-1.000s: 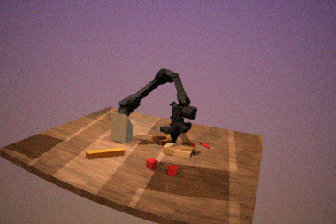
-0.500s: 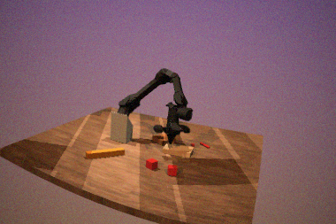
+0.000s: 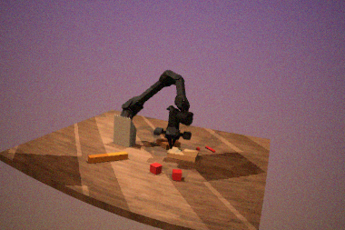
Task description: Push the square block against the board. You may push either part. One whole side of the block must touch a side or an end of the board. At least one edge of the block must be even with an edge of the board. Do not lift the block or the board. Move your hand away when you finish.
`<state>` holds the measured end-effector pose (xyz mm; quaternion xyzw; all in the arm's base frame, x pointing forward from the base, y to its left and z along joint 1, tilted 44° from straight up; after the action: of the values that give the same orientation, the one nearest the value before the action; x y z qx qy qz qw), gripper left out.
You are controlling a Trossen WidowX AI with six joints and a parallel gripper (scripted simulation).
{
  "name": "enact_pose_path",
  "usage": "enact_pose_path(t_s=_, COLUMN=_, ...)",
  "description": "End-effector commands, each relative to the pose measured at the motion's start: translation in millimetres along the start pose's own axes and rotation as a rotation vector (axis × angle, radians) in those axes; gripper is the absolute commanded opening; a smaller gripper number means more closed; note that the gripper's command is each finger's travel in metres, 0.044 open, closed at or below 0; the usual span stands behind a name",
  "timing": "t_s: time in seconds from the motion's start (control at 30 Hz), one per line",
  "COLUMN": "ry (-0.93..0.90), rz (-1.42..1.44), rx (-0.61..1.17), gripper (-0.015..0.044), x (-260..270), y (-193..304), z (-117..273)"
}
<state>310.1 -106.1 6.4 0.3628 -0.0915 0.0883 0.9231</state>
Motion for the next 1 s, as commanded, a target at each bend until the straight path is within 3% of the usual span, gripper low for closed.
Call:
enact_pose_path(t_s=0.0, ry=0.003, rz=-0.033, rx=0.0, gripper=0.0, x=-1.9, y=-1.4, z=-1.2)
enact_pose_path(t_s=0.07, ry=0.003, rz=-0.036, rx=0.0, gripper=0.0, x=-1.8, y=-1.7, z=-4.4)
enact_pose_path(t_s=0.23, ry=0.002, rz=-0.085, rx=0.004, gripper=0.0, x=-4.3, y=-3.0, z=-56.7)
enact_pose_path(t_s=0.97, ry=0.003, rz=-0.086, rx=0.002, gripper=0.0, x=2.6, y=21.8, z=-56.4)
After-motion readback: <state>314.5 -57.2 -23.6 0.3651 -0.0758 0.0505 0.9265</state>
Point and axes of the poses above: the point midway between the two fingers, 35 mm back from their tips, its own z axis back along the fingers, its own x axis across the jaws, y = z × x, the point moved 9 cm from there along z, back along the fingers, and after that the axes turned 5 degrees about z, right-handed, at the moved point
